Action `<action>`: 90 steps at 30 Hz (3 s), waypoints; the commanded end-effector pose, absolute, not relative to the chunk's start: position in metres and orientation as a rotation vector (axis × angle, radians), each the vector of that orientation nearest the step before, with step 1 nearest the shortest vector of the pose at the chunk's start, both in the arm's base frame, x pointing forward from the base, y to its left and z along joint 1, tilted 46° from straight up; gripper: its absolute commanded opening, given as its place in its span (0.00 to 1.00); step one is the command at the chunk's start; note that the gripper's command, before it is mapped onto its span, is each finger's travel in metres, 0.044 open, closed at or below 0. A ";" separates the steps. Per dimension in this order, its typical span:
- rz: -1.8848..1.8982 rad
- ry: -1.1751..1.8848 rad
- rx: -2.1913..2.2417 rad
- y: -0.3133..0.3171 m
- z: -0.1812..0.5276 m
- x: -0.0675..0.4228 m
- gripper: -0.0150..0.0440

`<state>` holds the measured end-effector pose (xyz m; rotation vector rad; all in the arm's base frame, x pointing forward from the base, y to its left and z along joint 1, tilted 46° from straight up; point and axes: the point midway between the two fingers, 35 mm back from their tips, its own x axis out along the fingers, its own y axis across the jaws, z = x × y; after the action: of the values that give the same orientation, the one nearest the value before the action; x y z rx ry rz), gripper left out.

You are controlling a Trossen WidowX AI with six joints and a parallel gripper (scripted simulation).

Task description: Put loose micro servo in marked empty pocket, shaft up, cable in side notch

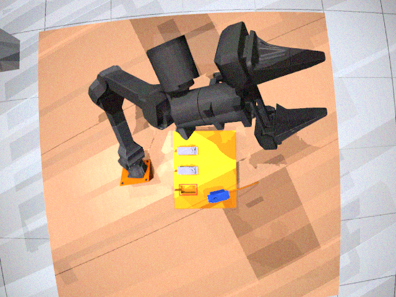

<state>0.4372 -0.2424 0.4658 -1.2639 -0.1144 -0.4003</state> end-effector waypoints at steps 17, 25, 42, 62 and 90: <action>-0.209 0.105 -0.659 -0.259 0.365 0.476 1.00; -0.169 0.201 -0.413 -0.260 0.325 0.485 1.00; -0.152 0.417 0.109 -0.255 0.245 0.492 1.00; -0.254 0.685 0.713 -0.237 0.159 0.482 1.00; -0.648 1.044 1.489 -0.200 0.063 0.441 1.00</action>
<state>0.4454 -0.2047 0.0707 1.3966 1.0084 -0.5860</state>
